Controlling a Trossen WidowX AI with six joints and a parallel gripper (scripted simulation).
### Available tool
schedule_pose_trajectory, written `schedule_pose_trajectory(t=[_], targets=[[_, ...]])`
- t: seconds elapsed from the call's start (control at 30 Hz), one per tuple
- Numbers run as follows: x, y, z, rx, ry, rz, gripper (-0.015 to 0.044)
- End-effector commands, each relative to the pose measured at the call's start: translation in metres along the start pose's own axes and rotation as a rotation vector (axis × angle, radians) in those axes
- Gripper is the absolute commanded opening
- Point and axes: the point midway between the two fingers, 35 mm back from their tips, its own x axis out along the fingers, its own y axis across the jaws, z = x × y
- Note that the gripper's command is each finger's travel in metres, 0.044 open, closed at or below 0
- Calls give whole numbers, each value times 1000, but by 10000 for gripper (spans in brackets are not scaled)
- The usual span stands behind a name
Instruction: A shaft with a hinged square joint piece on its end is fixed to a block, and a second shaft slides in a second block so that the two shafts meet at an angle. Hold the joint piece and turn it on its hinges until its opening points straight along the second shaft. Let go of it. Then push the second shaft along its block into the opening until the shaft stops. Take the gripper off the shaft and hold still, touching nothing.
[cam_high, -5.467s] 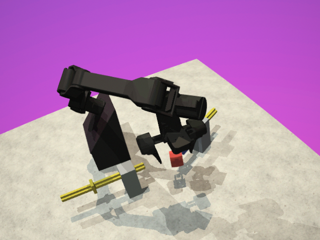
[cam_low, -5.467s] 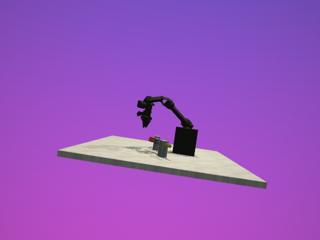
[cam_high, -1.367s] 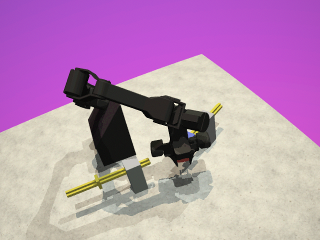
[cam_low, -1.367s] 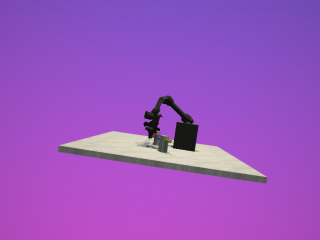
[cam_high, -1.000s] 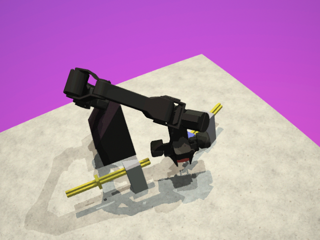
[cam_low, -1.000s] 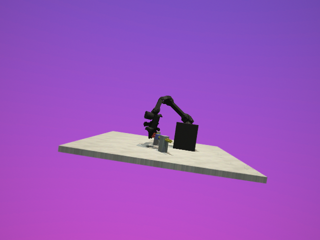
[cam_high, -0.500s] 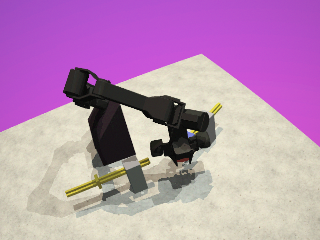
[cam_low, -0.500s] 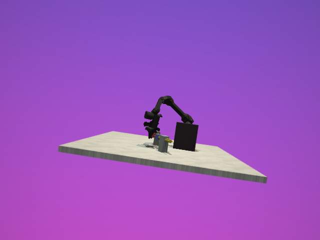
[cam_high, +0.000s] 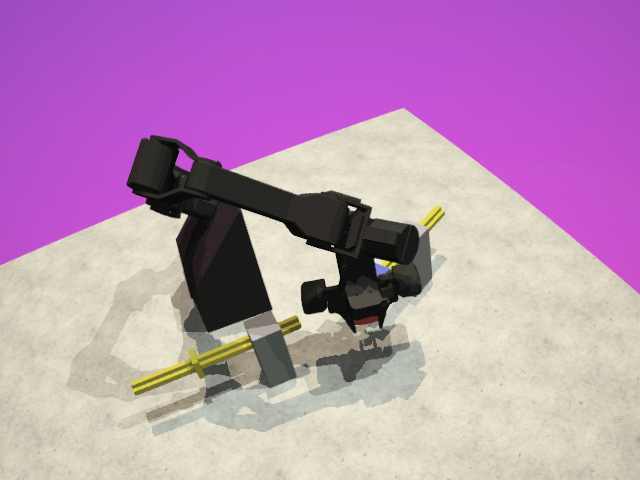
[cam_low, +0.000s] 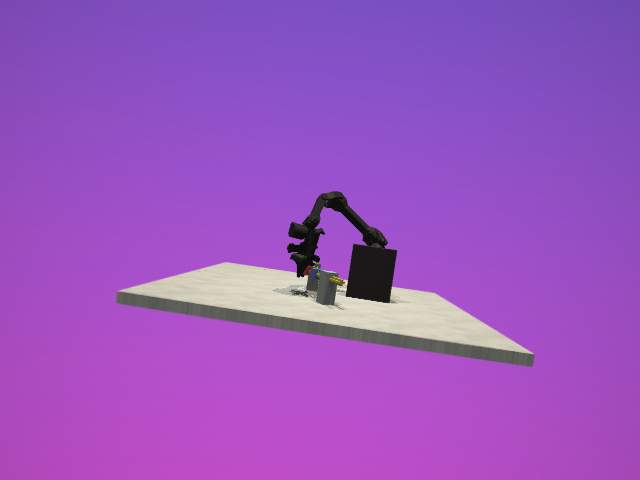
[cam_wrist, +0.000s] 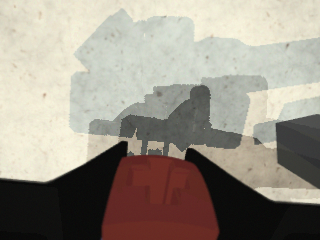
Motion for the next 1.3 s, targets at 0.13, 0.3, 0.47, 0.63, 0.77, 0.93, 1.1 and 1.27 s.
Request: schedule_pose_trajectory(t=[0.13, 0.3, 0.47, 0.63, 0.77, 0.93, 1.1, 1.27], targets=[[2, -1, 0, 2, 4, 0, 182], [2, -1, 0, 2, 4, 0, 182], [0, 0, 0, 0, 0, 0, 156], [0, 0, 0, 0, 0, 0, 147], [0, 0, 0, 0, 0, 0, 68], [0, 0, 0, 0, 0, 0, 0], [0, -1, 0, 25, 3, -4, 0], [1, -6, 0, 119, 14, -20, 0]])
